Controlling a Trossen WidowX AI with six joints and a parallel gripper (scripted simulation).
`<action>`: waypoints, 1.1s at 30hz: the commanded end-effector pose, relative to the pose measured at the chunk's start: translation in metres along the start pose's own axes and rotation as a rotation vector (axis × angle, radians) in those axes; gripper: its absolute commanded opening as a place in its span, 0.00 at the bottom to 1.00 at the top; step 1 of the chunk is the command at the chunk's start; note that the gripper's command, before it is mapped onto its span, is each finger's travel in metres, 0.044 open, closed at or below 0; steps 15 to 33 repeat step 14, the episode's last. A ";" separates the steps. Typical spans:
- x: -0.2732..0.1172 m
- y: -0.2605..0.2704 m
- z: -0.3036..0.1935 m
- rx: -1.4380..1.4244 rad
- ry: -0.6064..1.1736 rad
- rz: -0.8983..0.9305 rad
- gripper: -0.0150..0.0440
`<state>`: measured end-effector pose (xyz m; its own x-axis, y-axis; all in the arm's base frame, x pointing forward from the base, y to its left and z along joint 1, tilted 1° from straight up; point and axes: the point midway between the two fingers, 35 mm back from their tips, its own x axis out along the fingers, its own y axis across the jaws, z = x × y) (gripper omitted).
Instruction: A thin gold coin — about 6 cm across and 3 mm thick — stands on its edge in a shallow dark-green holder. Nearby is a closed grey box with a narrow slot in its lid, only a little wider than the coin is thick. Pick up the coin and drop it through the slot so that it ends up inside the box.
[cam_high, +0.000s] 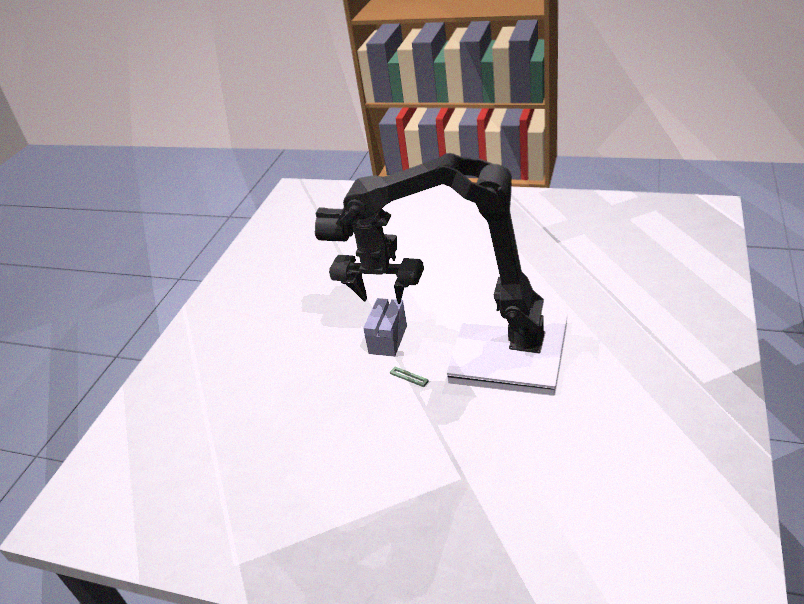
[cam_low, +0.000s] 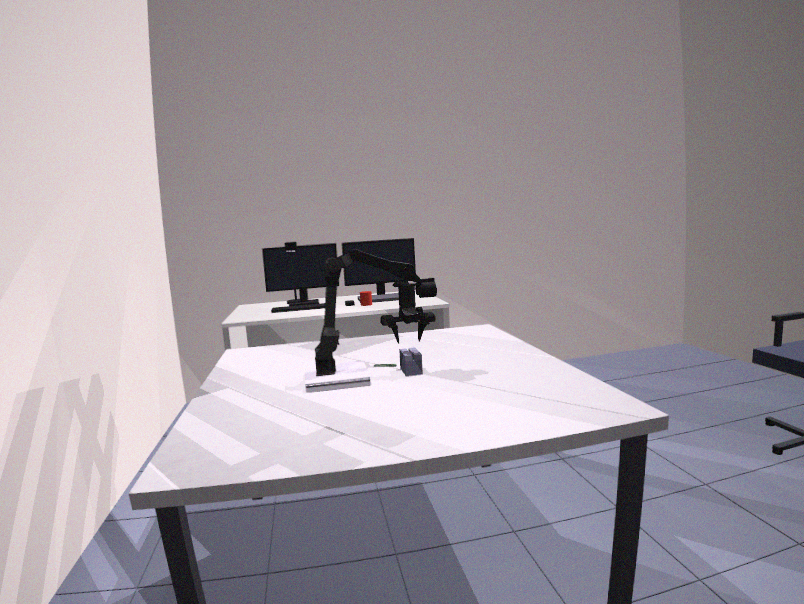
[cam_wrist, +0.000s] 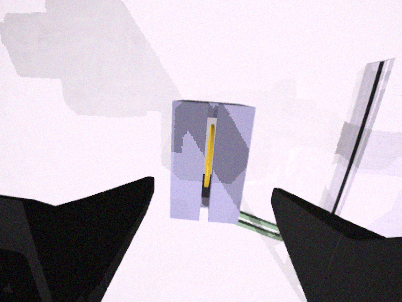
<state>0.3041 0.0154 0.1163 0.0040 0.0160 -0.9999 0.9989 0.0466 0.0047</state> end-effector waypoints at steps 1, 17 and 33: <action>-0.030 -0.001 0.000 -0.001 0.000 0.007 1.00; -0.040 -0.003 0.000 -0.001 0.000 0.006 1.00; -0.040 -0.003 0.000 -0.001 0.000 0.006 1.00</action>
